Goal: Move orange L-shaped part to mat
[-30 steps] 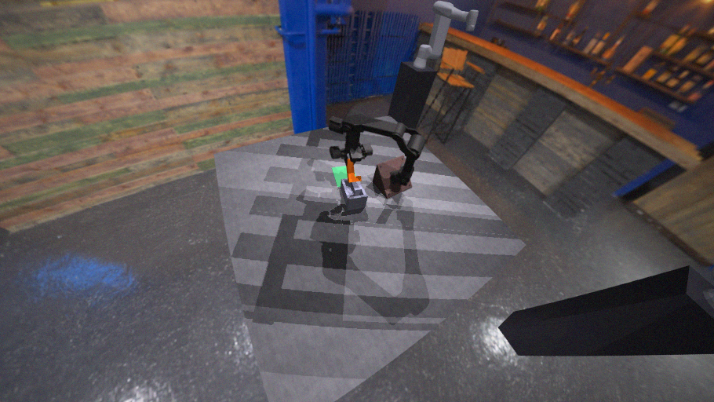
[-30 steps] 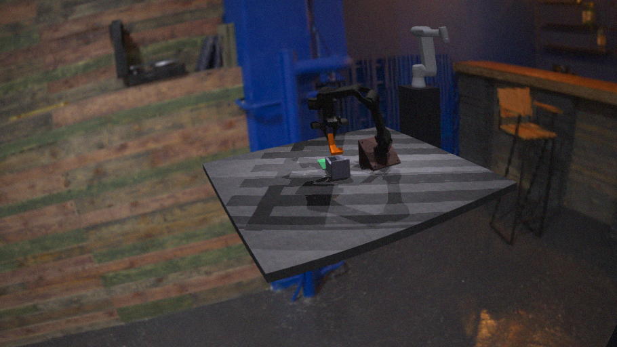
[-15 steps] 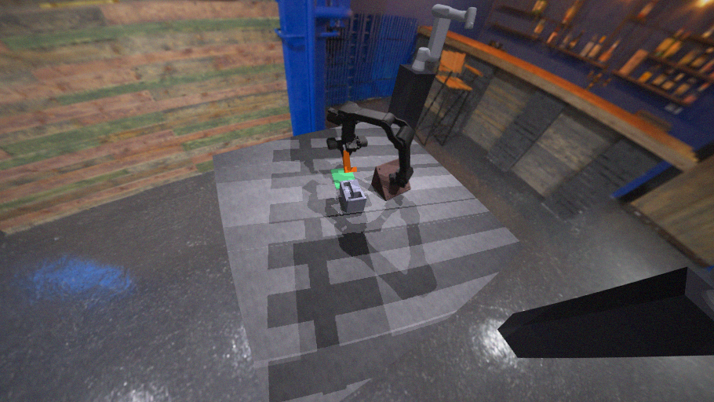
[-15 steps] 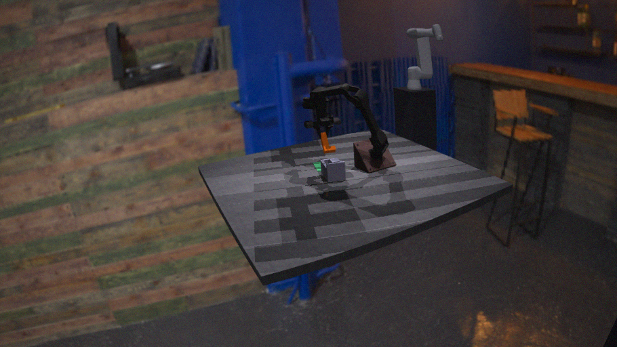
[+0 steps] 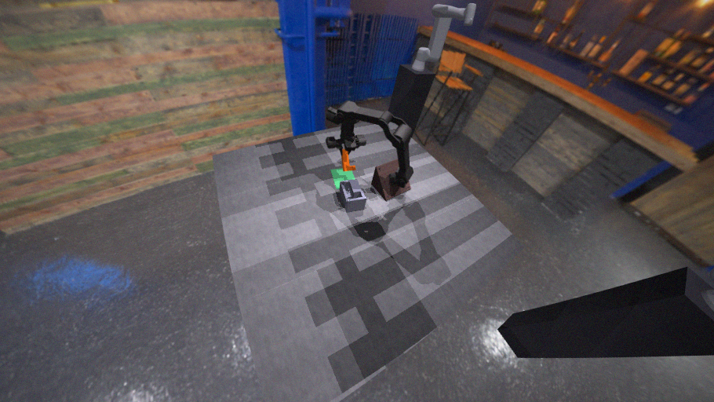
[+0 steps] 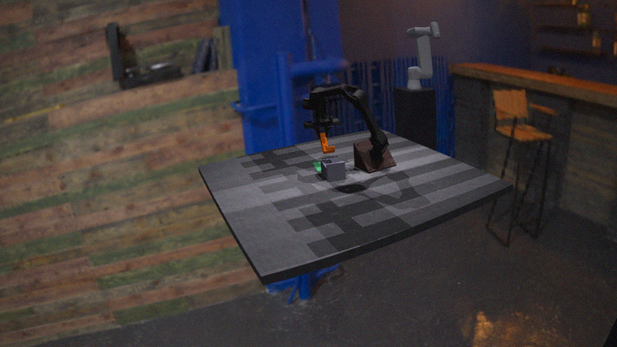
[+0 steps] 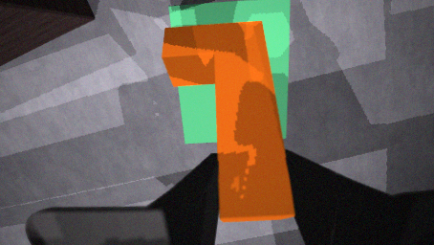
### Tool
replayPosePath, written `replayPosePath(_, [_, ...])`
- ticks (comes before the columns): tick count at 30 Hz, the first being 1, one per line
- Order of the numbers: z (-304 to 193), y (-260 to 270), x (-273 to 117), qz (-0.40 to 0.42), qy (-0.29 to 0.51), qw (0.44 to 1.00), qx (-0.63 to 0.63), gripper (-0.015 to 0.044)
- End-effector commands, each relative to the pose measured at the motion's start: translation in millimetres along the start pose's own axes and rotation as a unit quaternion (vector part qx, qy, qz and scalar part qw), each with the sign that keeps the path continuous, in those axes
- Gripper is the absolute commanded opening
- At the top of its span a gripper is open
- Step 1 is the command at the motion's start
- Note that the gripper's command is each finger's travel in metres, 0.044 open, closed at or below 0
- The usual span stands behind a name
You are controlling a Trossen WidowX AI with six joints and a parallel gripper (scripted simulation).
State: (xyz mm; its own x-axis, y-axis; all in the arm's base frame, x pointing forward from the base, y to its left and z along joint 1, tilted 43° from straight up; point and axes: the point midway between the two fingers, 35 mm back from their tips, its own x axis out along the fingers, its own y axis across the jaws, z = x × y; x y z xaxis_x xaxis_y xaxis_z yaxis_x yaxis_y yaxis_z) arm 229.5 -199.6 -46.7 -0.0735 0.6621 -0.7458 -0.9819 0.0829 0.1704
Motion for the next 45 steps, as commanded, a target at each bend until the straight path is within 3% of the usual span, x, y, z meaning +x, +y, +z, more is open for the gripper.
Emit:
replayPosePath(1, [-0.2,0.6,6.7,0.000,-0.001,1.000,0.000,0.0000])
replayPosePath(45, [0.6,0.7,73.6,0.000,-0.002,1.000,-0.001,0.0000])
